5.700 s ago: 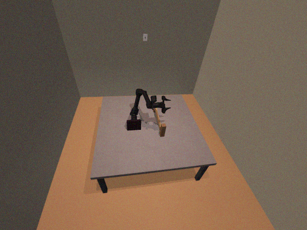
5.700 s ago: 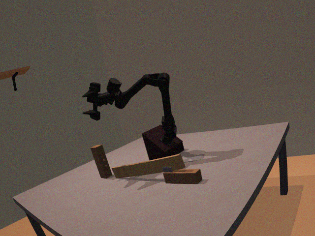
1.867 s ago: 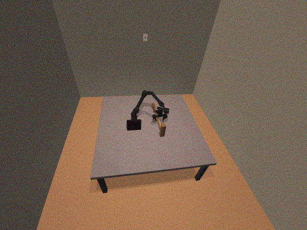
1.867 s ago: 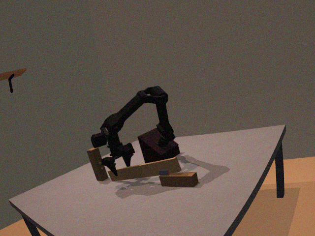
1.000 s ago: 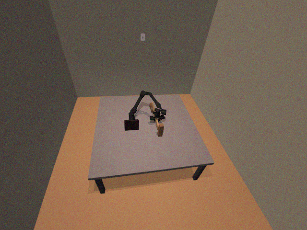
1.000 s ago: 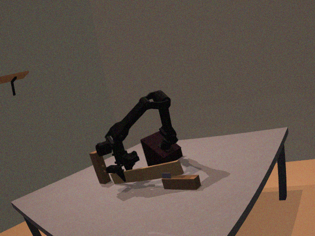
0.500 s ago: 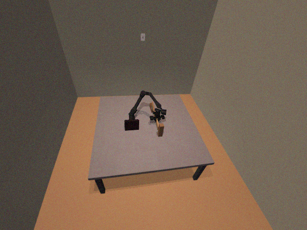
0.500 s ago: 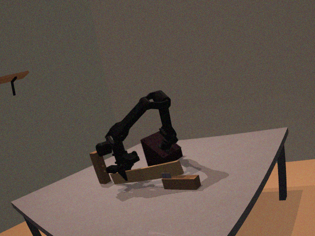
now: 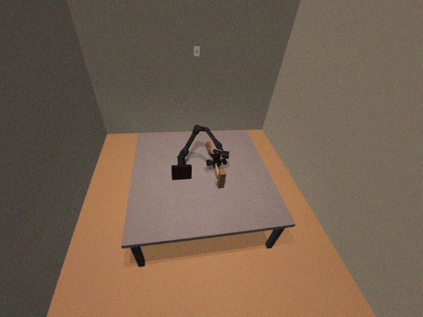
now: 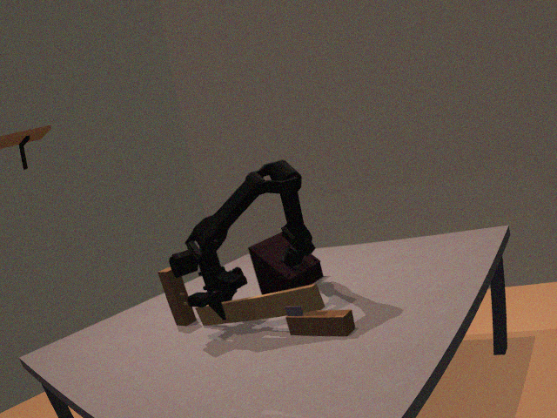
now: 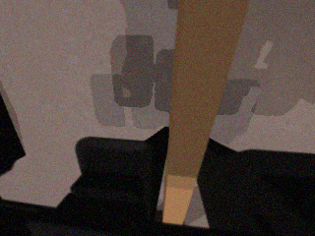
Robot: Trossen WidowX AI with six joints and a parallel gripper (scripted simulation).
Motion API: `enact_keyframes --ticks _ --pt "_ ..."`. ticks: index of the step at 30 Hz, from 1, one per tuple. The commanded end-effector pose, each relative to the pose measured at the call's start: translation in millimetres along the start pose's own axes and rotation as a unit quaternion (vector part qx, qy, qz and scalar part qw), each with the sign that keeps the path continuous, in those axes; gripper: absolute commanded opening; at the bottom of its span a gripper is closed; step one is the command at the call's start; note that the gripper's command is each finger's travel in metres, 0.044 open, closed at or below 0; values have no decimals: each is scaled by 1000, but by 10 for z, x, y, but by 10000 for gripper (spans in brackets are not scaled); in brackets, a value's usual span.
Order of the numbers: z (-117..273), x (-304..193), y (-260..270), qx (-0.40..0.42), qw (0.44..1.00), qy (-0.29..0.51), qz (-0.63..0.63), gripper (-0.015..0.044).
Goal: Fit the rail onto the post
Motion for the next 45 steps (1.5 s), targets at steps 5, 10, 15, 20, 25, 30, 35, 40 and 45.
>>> enact_keyframes --ticks 5,10,15,20,25,30,35,40,45 --pt "56 -1 -21 -2 1000 -1 3 0" --pt "81 -2 -31 -2 1000 -1 3 0" --pt "107 -3 -40 -2 1000 -1 3 0" --pt "132 -4 -46 -2 1000 -1 3 0" --pt "157 -4 -51 -2 1000 -1 3 0" --pt "182 -5 -53 -2 1000 -1 3 0" --pt "207 -5 -53 -2 1000 -1 3 0" --pt "232 -5 -53 -2 1000 -1 3 0" --pt "257 -5 -52 -2 1000 -1 3 0"
Point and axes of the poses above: the point midway between the two fingers, 35 mm back from their tips, its own z axis back along the fingers, its own y axis across the jaws, x = y × z, the point moved 1 cm from there along z, back along the fingers, and after that the axes turned 4 degrees about z, right-handed, at the moved point
